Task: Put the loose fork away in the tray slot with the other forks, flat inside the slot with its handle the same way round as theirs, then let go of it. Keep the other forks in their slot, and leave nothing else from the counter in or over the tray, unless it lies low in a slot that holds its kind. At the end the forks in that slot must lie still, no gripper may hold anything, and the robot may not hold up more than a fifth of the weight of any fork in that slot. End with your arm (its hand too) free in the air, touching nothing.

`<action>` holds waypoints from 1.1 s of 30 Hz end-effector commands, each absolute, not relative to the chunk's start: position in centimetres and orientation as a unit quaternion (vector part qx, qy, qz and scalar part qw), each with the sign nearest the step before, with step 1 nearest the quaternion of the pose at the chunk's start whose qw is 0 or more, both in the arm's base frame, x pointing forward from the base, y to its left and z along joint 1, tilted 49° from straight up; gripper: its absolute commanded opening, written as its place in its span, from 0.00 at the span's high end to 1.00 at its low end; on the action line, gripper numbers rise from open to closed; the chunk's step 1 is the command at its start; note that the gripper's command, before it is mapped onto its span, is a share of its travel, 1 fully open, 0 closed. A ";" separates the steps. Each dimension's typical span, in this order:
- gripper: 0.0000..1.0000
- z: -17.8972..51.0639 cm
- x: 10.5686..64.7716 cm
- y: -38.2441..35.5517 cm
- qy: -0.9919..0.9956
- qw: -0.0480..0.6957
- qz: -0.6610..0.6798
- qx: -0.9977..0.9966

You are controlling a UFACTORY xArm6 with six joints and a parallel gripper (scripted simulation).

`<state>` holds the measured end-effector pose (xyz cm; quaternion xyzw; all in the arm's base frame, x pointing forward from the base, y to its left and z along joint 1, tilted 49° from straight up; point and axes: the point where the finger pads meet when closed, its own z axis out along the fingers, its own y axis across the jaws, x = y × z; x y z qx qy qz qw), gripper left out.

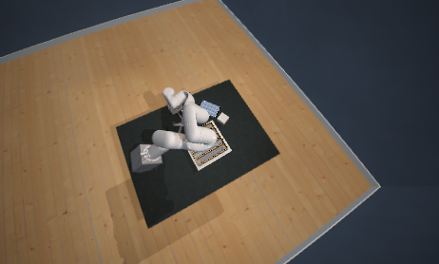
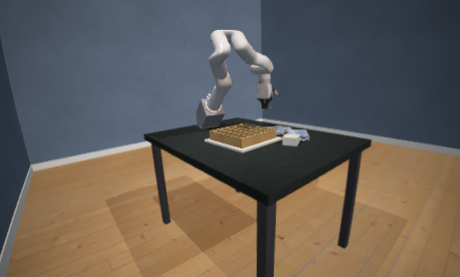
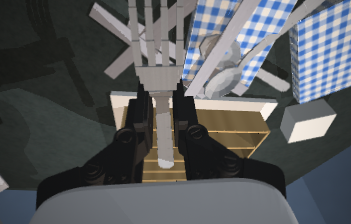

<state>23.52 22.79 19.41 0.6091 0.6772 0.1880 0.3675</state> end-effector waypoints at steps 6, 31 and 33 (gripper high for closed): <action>0.97 20.3 24.2 21.5 0.677 0.363 0.181 0.615; 0.97 28.3 25.2 -0.4 0.677 0.366 0.189 0.610; 0.97 28.4 25.2 -0.5 0.677 0.367 0.189 0.609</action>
